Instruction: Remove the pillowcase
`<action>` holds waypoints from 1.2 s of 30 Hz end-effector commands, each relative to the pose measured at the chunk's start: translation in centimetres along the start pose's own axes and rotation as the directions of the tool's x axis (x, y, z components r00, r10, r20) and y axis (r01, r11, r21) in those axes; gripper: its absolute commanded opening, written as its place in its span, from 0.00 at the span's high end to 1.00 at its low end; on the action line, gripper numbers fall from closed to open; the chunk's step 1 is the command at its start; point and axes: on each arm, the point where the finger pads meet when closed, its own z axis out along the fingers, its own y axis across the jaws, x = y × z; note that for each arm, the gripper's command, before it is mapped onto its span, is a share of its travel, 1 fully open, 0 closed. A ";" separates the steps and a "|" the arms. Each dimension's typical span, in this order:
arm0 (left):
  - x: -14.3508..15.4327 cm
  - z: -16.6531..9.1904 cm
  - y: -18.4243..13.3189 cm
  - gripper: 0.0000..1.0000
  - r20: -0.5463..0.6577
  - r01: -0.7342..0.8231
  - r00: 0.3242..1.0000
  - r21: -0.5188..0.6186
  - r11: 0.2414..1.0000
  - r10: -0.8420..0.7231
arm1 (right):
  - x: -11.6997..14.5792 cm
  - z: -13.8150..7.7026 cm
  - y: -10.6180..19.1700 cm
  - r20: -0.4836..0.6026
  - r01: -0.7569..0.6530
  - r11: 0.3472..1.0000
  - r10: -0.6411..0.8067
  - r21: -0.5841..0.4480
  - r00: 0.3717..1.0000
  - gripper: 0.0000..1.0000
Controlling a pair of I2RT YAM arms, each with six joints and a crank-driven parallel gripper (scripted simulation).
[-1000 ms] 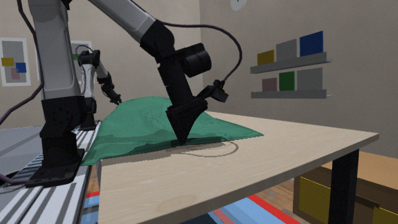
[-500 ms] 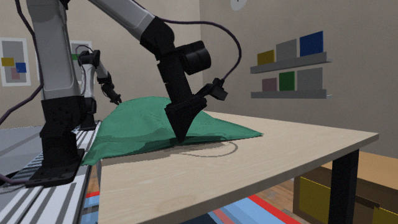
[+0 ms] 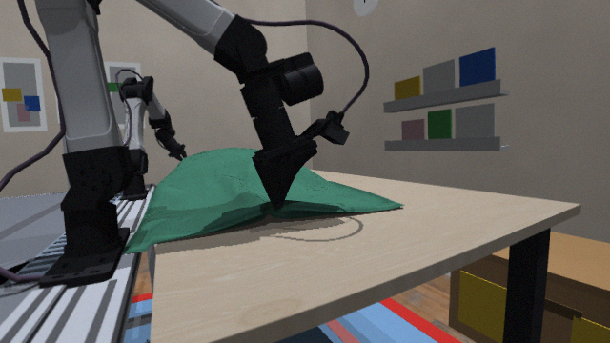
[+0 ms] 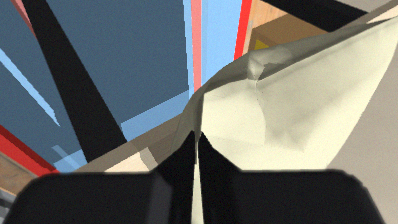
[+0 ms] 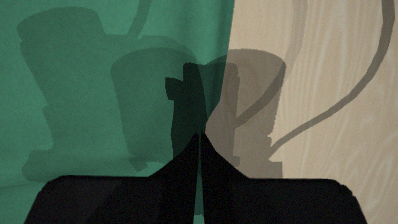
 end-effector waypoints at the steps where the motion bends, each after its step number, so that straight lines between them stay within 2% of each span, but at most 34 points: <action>1: -0.1 0.4 -0.5 0.99 0.011 -0.039 0.999 0.010 0.999 0.039 | -0.6 -1.3 0.2 0.015 -0.003 1.000 0.003 -0.005 1.000 0.99; 9: -0.1 0.4 -0.5 0.99 0.011 -0.039 0.999 0.010 0.999 0.039 | -0.9 -1.9 0.3 0.020 -0.003 1.000 0.003 -0.007 1.000 0.99; 10: -0.1 0.4 -0.5 0.99 0.011 -0.039 0.999 0.010 0.999 0.039 | 0.4 -1.2 0.1 -0.023 -0.003 1.000 0.003 -0.001 1.000 0.99; 12: -0.1 0.4 -0.5 0.99 0.011 -0.039 0.999 0.010 0.999 0.039 | -1.3 -2.3 0.4 0.031 0.000 1.000 0.000 -0.010 1.000 0.99; 21: -0.1 0.4 -0.5 0.99 0.011 -0.039 0.999 0.010 0.999 0.039 | -1.4 -3.1 0.5 0.028 0.002 1.000 -0.002 -0.011 1.000 0.99; 27: -0.1 0.4 -0.5 0.99 0.011 -0.039 0.999 0.010 0.999 0.039 | -0.6 -2.5 0.3 -0.004 -0.002 1.000 0.002 -0.006 1.000 0.99; 29: -0.1 0.4 -0.5 0.99 0.011 -0.039 0.999 0.010 0.999 0.039 | -1.5 -3.1 0.5 0.026 0.001 1.000 0.000 -0.012 1.000 0.99; 36: -0.1 0.4 -0.5 0.99 0.011 -0.039 0.999 0.010 0.999 0.039 | -0.9 -2.9 0.4 0.014 -0.001 1.000 0.001 -0.011 1.000 0.99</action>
